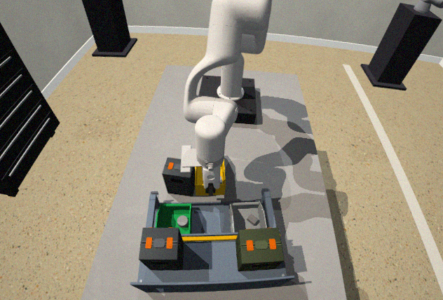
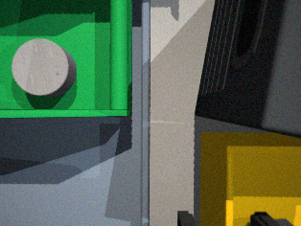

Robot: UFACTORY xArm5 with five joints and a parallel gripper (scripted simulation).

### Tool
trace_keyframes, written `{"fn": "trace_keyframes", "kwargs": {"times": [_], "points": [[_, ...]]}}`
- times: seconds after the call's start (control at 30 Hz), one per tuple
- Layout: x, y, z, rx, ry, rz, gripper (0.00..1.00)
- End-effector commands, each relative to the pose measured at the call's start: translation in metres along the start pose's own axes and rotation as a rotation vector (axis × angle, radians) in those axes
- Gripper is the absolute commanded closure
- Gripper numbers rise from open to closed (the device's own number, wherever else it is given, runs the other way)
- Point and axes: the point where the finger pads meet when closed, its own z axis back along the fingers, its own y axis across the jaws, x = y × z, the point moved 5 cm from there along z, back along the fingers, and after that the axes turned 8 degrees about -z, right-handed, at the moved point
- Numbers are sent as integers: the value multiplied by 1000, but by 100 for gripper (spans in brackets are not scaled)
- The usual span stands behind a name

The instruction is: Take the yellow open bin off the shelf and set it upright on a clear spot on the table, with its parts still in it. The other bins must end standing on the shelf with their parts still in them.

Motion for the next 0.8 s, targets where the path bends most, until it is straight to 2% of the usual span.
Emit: {"fn": "trace_keyframes", "kwargs": {"times": [0.0,0.33,0.77], "points": [[0,-1,1,-4,0,0,66],[0,-1,1,-4,0,0,66],[0,-1,31,-3,5,0,66]]}}
